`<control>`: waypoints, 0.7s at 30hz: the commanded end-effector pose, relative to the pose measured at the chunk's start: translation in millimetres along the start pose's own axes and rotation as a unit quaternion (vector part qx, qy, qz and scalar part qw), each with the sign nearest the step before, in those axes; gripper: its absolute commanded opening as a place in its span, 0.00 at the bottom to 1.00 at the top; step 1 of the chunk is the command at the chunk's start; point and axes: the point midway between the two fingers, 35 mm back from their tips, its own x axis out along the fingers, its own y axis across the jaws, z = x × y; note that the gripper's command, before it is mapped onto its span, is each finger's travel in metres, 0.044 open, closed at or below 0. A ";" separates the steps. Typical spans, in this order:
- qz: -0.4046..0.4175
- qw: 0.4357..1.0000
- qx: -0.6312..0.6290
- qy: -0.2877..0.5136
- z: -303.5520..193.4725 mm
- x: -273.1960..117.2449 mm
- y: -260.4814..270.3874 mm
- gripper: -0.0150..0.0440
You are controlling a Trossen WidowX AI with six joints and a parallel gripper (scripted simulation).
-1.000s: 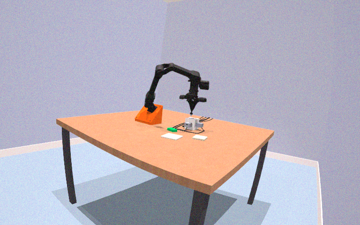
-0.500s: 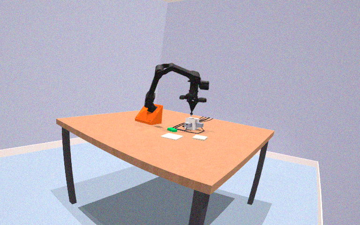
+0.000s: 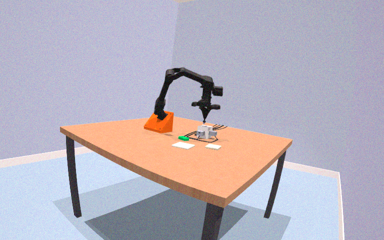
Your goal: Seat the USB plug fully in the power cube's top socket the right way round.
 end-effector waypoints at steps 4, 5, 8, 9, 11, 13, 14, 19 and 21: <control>-0.001 1.000 -0.003 0.006 -1.2 0.9 -0.5 0.25; -0.001 1.000 -0.003 0.007 -1.3 1.0 -0.5 0.25; -0.001 1.000 -0.002 0.008 -1.4 1.4 -0.5 0.25; -0.001 1.000 -0.002 0.008 -1.5 1.5 -0.4 0.25; -0.001 1.000 -0.002 0.009 -1.6 1.7 -0.4 0.25; -0.001 1.000 -0.002 0.010 -1.7 2.0 -0.4 0.25; -0.001 1.000 -0.002 0.010 -1.8 2.1 -0.4 0.25; -0.001 1.000 -0.002 0.012 -2.0 2.7 -0.4 0.25; -0.001 1.000 -0.002 0.013 -2.1 2.9 -0.3 0.25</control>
